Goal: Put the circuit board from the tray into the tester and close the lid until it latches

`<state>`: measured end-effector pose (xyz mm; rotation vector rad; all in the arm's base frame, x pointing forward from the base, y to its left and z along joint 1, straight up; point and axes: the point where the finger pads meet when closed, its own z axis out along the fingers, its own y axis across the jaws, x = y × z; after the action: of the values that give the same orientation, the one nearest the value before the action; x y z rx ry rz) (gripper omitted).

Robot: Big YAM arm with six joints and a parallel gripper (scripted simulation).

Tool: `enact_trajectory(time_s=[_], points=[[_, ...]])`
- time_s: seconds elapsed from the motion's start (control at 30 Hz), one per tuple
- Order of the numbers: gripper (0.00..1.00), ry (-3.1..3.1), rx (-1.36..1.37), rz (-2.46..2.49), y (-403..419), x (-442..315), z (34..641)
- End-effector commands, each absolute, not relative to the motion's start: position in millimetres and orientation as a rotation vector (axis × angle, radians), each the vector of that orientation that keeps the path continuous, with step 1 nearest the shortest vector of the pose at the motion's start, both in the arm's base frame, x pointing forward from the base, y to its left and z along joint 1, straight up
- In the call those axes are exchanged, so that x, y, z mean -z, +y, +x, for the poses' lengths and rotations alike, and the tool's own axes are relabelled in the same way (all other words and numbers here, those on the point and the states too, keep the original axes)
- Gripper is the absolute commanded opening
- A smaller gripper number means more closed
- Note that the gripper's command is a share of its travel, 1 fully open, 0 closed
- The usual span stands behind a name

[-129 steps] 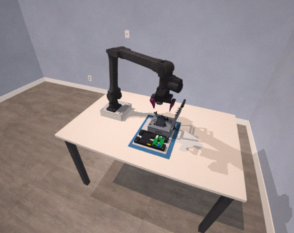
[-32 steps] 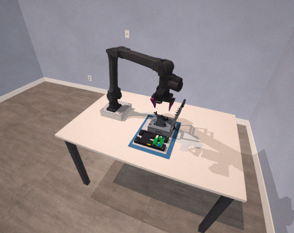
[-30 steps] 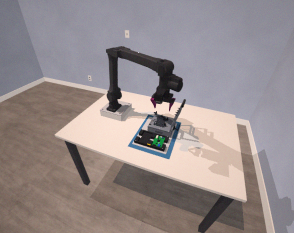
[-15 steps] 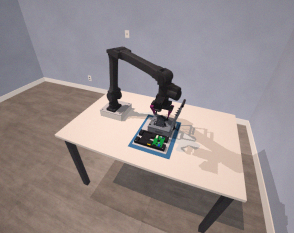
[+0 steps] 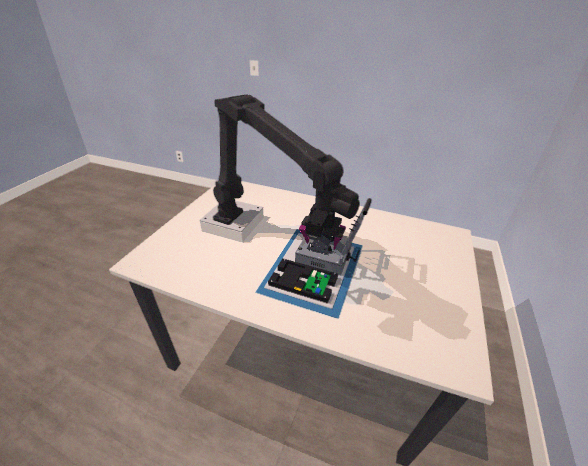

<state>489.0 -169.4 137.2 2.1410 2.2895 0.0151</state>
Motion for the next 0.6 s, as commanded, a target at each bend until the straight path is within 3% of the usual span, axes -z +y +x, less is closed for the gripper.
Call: enact_trajectory(time_s=[0.0, 0.57], points=[[0.92, 2.27, -0.017, 2.155, -171.6, -113.9, 492.0], [0.92, 2.276, -0.015, 2.153, -169.3, -43.2, 492.2]])
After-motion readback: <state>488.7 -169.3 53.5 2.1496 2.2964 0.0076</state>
